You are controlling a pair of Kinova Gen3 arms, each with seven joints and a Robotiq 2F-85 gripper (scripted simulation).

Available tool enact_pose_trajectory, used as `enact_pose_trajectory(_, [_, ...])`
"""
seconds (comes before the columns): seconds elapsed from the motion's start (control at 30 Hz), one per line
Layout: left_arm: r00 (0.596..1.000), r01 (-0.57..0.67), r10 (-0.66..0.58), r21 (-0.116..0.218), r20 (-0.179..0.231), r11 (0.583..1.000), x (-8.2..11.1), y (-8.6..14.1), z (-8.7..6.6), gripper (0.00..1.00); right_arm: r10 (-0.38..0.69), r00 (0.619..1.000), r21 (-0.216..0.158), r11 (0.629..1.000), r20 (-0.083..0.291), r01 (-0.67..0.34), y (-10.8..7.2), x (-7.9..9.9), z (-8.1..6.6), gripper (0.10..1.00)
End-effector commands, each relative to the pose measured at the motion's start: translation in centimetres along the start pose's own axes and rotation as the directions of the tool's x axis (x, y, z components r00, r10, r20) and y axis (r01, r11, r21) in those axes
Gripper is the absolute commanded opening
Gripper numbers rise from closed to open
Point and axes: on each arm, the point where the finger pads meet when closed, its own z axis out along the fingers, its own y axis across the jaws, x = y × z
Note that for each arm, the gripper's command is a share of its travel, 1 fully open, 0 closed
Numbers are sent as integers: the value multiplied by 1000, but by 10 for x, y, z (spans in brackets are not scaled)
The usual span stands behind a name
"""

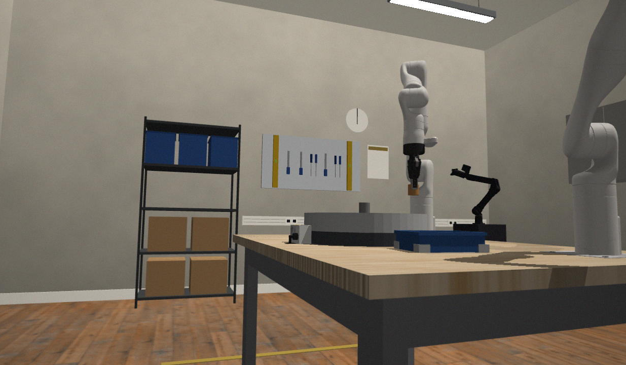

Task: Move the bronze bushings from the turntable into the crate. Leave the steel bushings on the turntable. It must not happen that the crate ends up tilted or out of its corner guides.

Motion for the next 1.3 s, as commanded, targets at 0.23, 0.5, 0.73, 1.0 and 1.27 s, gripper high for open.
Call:
enact_pose_trajectory(0.23, [1000,0,0,0,2,1000,0,0,-1,1000,0,1000,-1,1000,0,0,13,-2,0,99])
enact_pose_trajectory(0.5, [1000,0,0,0,2,1000,0,0,-1,1000,0,1000,-1,1000,0,0,36,-5,0,99])
enact_pose_trajectory(0.73, [1000,0,0,0,2,1000,0,0,-1,1000,0,1000,-1,1000,0,0,56,-8,0,99])
enact_pose_trajectory(1.0, [1000,0,0,0,2,1000,0,0,-1,1000,0,1000,-2,1000,1,0,95,-13,-1,99])
enact_pose_trajectory(1.27, [1000,0,0,0,2,1000,0,0,-1,1000,0,1000,-2,1000,1,0,128,-18,-1,99])
